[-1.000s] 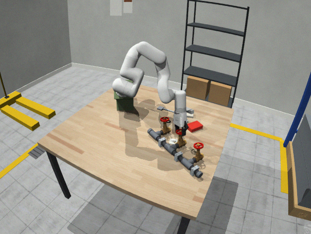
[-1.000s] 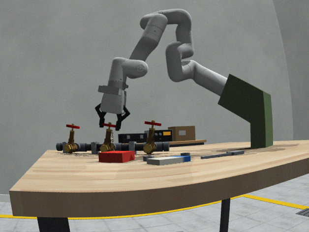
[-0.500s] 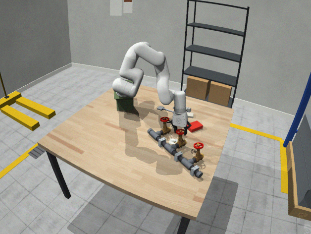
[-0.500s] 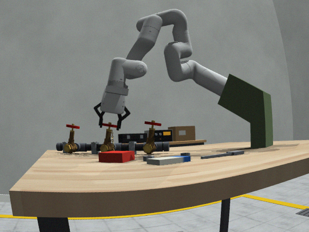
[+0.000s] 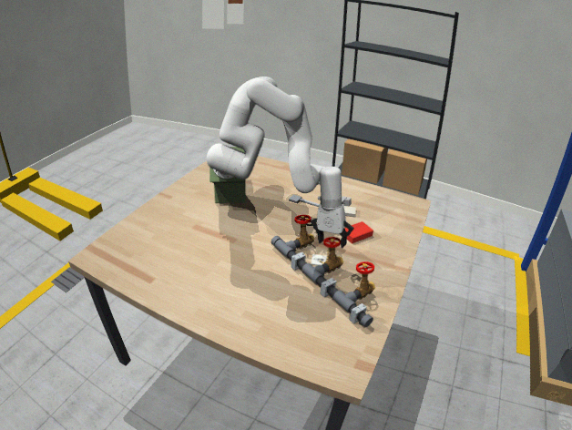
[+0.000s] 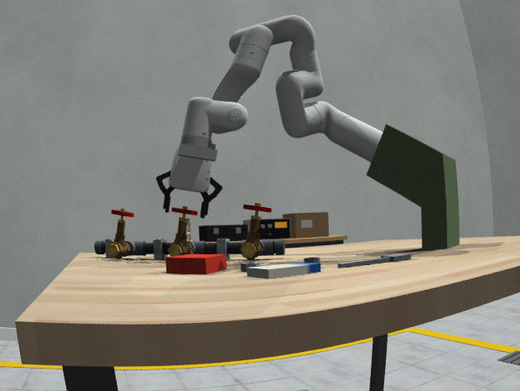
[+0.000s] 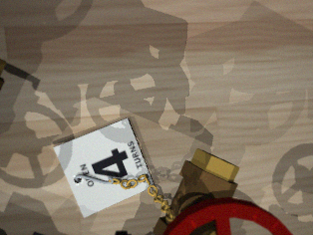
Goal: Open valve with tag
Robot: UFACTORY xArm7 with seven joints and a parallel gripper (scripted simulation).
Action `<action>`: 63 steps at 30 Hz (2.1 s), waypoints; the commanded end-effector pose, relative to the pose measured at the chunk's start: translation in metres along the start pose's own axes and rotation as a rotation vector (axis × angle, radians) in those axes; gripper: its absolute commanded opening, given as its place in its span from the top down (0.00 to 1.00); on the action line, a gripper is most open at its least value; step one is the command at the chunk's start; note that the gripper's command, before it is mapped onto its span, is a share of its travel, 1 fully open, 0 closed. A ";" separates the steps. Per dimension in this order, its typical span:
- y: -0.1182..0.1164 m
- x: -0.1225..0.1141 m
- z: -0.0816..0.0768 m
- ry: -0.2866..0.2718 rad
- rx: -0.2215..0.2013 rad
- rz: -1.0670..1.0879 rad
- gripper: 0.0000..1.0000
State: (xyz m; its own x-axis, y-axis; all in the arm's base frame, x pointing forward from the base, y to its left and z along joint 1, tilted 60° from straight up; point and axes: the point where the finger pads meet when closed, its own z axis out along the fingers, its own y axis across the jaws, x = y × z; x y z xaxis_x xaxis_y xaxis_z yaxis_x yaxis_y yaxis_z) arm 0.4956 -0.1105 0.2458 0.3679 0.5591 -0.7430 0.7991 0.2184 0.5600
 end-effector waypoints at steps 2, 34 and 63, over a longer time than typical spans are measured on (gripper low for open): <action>0.002 0.000 -0.001 0.001 -0.004 0.001 0.00; 0.002 0.000 -0.001 0.003 -0.003 0.647 0.00; 0.002 0.000 -0.001 0.056 0.024 1.952 0.00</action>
State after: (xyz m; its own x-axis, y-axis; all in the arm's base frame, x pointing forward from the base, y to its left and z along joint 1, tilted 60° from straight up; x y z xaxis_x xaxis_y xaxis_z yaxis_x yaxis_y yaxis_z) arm 0.4958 -0.1112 0.2463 0.7039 0.1147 0.7010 -0.4860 -0.6419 0.5931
